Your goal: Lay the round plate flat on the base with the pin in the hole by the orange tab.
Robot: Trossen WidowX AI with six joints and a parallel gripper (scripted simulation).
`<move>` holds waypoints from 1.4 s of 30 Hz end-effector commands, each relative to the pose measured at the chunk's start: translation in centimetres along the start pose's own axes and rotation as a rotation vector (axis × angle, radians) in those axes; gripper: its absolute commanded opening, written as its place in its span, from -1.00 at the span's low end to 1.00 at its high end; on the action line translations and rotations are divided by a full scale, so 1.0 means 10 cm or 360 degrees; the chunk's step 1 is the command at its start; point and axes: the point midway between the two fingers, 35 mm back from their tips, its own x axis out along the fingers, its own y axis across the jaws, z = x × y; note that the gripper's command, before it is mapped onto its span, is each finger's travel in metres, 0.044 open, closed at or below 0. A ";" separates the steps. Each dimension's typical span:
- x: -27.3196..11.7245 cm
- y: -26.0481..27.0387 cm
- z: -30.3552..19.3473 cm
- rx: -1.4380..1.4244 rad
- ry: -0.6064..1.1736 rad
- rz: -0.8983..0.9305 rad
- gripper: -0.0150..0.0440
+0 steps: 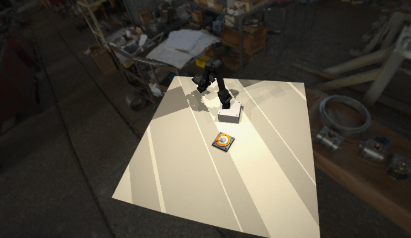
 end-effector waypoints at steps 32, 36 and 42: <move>-3.92 1.58 -1.90 -0.2377 -0.0792 0.1711 -0.49; -4.15 1.38 -2.25 -0.2607 -0.0809 0.1792 -0.49; -4.43 0.88 -2.89 -0.3050 -0.0819 0.1888 -0.49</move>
